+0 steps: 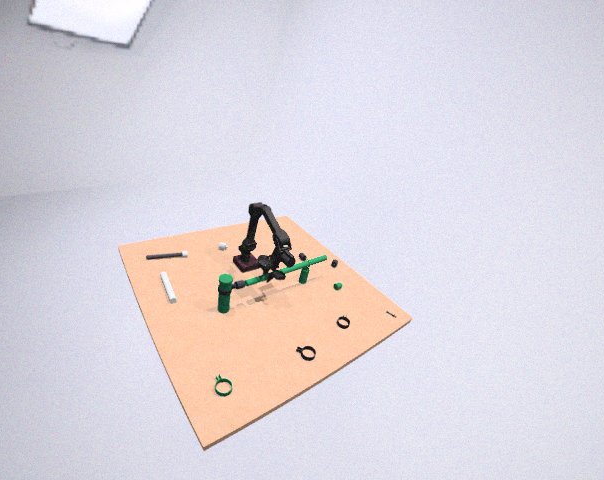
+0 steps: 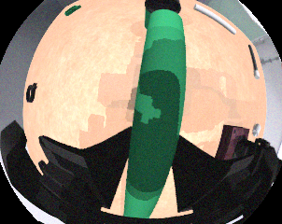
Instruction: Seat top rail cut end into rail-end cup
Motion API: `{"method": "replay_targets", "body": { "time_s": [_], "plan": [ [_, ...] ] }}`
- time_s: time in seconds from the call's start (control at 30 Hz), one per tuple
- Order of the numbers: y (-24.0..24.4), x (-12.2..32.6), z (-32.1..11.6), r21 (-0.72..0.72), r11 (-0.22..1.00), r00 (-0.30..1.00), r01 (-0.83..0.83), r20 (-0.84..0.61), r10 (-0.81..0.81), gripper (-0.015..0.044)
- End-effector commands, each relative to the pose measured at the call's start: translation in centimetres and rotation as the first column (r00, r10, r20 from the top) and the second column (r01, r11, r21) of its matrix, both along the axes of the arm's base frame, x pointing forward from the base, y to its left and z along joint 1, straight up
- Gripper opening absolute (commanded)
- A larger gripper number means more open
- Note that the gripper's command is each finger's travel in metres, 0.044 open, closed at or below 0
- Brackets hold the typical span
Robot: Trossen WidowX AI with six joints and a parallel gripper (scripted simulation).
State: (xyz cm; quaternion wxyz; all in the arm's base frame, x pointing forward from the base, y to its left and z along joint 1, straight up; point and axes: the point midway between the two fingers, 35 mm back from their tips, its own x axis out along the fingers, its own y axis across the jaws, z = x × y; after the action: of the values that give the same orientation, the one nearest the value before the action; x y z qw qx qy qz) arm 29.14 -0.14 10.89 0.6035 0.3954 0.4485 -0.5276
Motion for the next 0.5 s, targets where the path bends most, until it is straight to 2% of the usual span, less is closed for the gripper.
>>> {"method": "replay_targets", "body": {
  "time_s": [0.0,0.47],
  "plan": [
    [-0.13,0.23,0.40,-0.003,1.000,1.000,-0.003,0.006,0.003,0.0000],
    [-0.35,0.52,0.88,-0.003,1.000,1.000,-0.003,0.007,0.003,0.0000]
  ]
}}
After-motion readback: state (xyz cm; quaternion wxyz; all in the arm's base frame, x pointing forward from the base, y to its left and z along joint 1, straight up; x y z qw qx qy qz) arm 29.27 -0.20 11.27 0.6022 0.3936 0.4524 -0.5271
